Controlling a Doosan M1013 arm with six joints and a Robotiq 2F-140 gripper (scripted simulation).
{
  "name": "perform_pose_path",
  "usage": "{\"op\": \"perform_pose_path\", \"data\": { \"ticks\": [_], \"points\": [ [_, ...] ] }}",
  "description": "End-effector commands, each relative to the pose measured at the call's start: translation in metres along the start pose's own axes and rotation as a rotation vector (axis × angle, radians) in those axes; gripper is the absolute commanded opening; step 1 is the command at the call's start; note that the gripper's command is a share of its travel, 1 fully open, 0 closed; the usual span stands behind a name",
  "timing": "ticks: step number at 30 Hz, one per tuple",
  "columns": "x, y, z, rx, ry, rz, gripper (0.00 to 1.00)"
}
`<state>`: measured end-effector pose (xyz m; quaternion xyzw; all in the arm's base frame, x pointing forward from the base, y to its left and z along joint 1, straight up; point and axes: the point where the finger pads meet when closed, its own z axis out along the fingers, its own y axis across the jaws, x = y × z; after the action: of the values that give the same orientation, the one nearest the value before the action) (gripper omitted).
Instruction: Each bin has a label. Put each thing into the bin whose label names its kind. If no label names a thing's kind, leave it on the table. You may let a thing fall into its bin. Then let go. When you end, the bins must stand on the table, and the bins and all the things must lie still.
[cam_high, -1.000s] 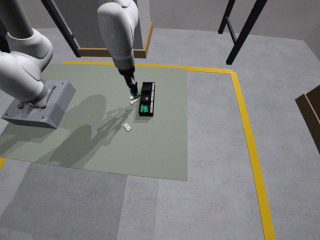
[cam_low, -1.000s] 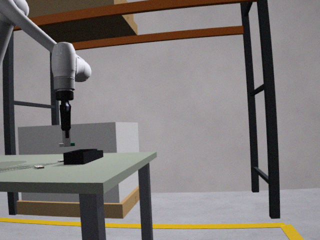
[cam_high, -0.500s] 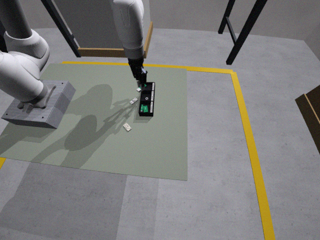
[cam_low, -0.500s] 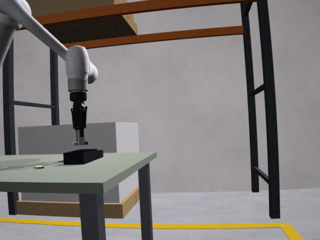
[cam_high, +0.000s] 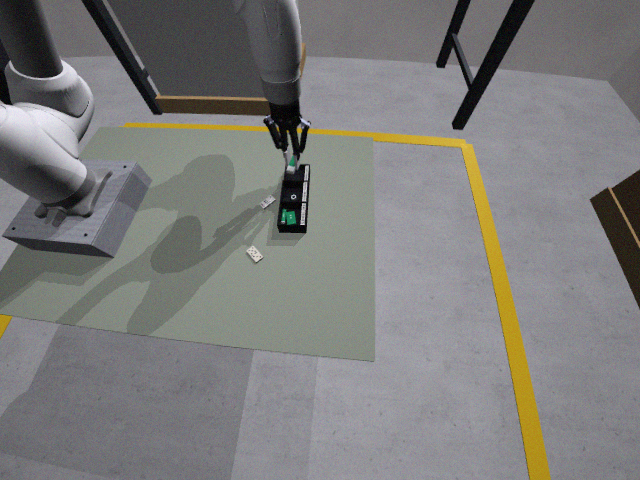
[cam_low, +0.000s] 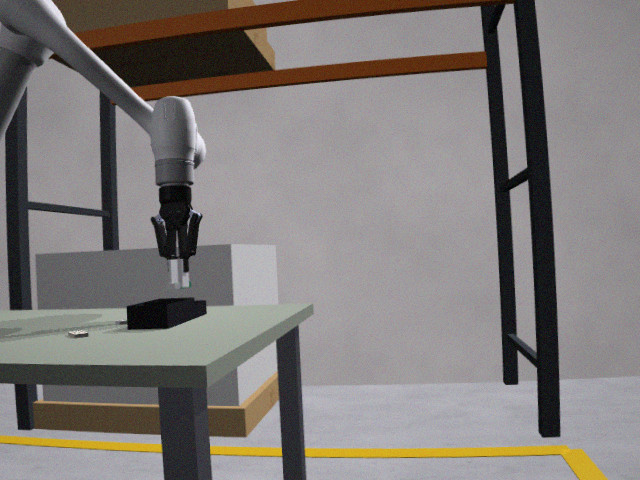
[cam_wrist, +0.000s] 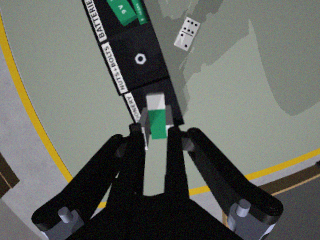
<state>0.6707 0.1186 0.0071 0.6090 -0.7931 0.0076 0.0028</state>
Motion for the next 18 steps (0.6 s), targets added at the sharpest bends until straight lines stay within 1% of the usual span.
{"op": "perform_pose_path", "data": {
  "ticks": [1,4,18],
  "points": [
    [-0.0007,-0.0001,-0.0001,-0.005,-0.01,-0.157,0.11],
    [-0.0009,-0.0001,-0.0001,-0.007,-0.014,-0.235,0.11],
    [-0.0006,-0.0001,-0.0001,-0.007,-0.014,-0.235,0.11]
  ]
}}
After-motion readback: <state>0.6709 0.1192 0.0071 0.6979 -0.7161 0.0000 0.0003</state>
